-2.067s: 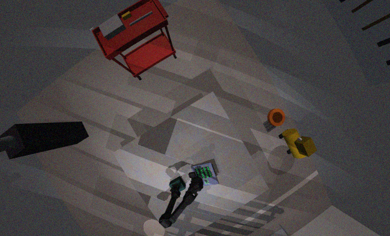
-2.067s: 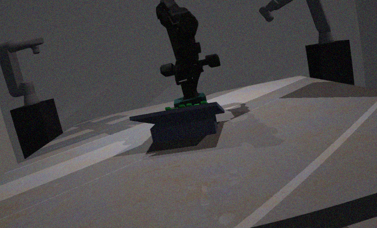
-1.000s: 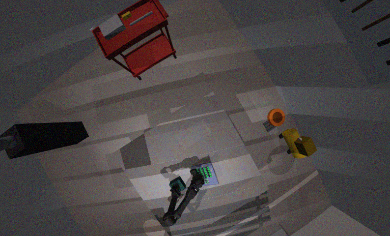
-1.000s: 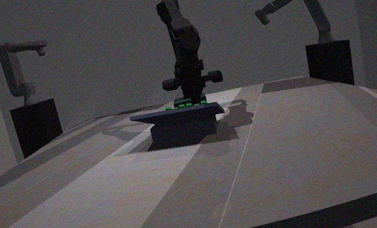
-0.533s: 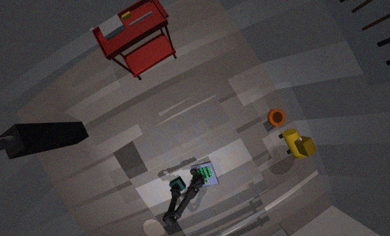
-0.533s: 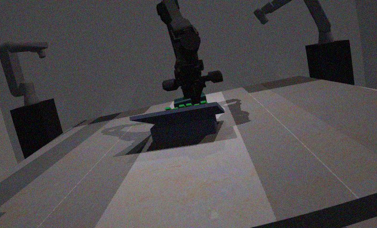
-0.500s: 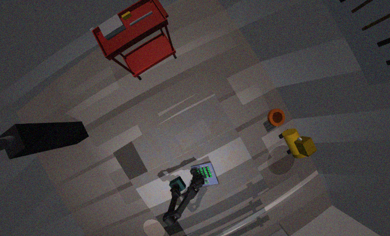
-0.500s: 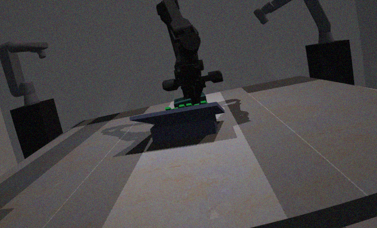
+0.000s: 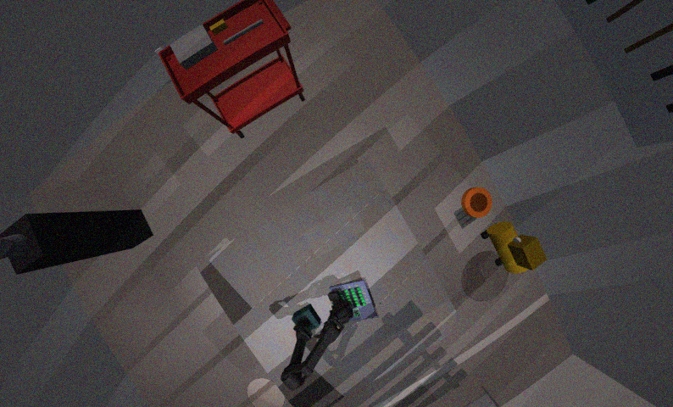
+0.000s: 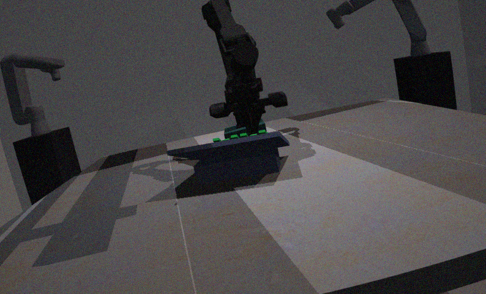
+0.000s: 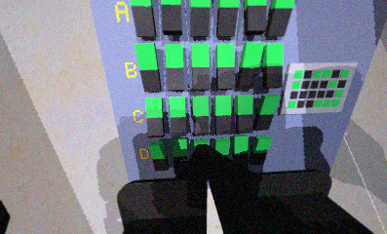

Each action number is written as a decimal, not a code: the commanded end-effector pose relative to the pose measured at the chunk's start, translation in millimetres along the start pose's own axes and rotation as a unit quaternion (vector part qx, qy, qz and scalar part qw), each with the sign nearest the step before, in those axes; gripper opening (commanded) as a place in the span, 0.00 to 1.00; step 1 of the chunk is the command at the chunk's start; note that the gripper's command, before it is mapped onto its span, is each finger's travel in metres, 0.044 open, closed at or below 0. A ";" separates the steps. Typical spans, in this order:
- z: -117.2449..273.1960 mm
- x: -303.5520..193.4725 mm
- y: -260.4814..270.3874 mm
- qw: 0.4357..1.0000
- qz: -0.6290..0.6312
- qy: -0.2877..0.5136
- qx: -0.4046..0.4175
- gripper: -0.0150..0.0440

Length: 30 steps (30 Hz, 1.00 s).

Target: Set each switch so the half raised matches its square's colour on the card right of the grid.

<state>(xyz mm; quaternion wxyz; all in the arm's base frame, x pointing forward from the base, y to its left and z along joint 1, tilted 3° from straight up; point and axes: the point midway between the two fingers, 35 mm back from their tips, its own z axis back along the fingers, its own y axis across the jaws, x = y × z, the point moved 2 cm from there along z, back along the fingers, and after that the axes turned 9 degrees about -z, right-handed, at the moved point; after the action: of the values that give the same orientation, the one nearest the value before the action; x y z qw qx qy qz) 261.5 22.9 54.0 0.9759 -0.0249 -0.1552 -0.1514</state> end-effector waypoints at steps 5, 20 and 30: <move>-1.3 0.0 0.5 1.000 0.002 0.000 0.002 0.25; -3.3 0.1 0.6 1.000 0.002 0.000 0.002 0.25; 61.5 -2.8 0.0 1.000 0.002 -0.012 0.004 0.25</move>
<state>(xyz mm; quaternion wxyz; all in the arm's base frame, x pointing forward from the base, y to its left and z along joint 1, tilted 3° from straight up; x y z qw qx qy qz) 246.6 28.6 92.1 0.9763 -0.0242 -0.1573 -0.1465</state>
